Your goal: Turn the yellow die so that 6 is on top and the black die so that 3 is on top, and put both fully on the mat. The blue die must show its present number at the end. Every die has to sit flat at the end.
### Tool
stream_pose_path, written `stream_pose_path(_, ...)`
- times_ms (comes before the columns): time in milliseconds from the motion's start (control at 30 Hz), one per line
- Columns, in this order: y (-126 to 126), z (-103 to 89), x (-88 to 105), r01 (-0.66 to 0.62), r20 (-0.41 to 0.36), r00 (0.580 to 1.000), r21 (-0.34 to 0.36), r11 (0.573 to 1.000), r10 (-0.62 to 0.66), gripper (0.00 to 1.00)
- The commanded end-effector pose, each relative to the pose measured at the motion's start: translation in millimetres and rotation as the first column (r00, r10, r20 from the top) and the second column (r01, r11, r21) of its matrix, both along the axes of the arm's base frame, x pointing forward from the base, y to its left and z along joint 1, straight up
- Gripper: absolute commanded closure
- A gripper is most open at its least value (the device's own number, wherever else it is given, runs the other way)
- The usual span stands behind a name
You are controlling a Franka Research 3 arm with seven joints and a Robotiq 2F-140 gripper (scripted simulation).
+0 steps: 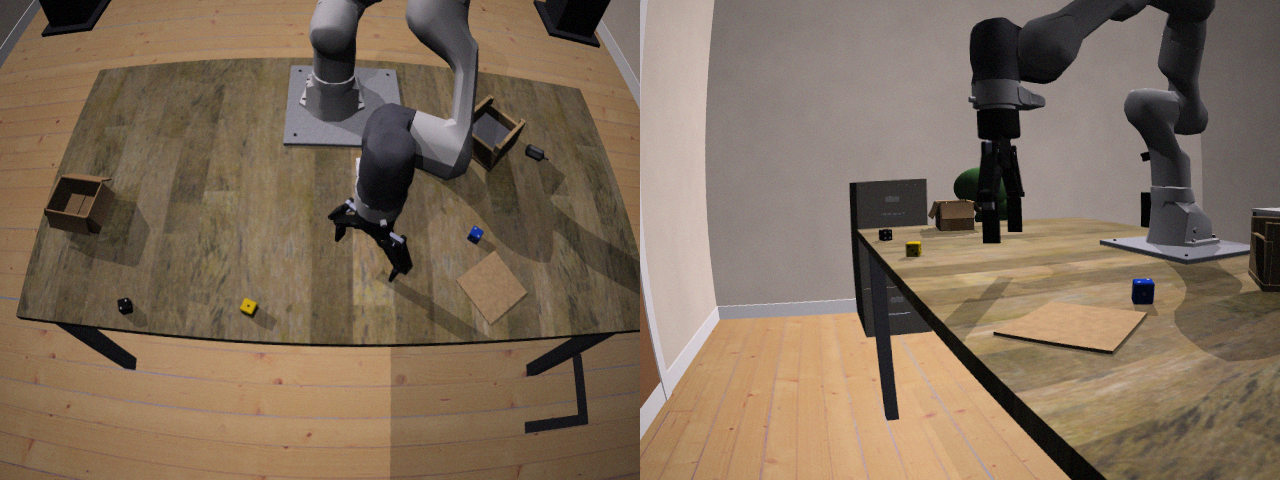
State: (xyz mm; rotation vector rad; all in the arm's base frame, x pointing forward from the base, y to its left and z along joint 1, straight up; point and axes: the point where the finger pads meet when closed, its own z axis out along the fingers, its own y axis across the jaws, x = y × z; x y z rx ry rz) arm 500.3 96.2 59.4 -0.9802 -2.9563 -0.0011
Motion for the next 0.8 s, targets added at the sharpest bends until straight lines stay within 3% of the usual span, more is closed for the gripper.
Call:
stream_pose_path(0,24.4,2.3,-9.0,0.103,0.019,0.994,-0.01,0.995,-0.103,0.0)
stream_pose_path(33,24.4,2.3,-9.0,0.103,0.019,0.994,-0.01,0.995,-0.103,0.0)
stream_pose_path(533,197.5,2.6,-81.1,0.103,0.019,0.994,-0.01,0.995,-0.103,0.0)
stream_pose_path(600,197.5,2.6,-81.1,0.103,0.019,0.994,-0.01,0.995,-0.103,0.0)
stream_pose_path(767,250.8,2.7,-103.3,0.103,0.019,0.994,-0.01,0.995,-0.103,0.0)
